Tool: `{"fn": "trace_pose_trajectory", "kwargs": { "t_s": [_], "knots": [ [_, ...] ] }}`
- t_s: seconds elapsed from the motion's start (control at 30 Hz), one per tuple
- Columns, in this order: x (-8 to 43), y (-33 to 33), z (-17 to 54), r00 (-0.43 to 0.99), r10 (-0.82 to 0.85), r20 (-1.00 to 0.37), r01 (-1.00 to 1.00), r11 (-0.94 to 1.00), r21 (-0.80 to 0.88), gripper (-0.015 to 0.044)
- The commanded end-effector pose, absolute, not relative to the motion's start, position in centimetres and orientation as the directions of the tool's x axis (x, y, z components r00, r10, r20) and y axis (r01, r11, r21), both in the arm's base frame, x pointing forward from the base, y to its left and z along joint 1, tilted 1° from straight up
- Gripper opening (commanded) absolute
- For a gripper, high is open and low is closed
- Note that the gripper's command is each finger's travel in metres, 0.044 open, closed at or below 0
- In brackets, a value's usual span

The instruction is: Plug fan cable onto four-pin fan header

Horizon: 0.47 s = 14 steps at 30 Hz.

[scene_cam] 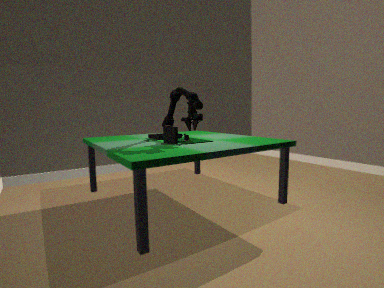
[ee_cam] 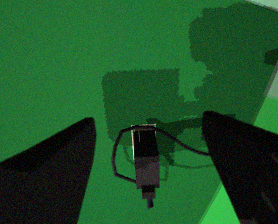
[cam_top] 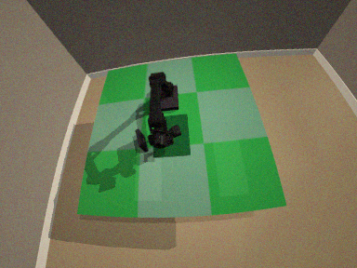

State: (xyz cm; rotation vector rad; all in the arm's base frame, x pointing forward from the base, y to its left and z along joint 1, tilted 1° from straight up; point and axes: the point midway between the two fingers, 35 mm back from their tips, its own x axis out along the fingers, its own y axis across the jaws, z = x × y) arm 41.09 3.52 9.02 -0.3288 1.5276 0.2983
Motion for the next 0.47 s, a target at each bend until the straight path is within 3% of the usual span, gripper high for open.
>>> {"fn": "trace_pose_trajectory", "kwargs": {
  "t_s": [0.0,0.43],
  "knots": [
    [43.7,5.2,9.1,0.026,-0.012,-1.000,-0.388,0.921,-0.021,0.0260],
    [46.5,7.4,8.7,0.029,-0.009,-1.000,-0.388,0.921,-0.020,0.0260]
  ]
}}
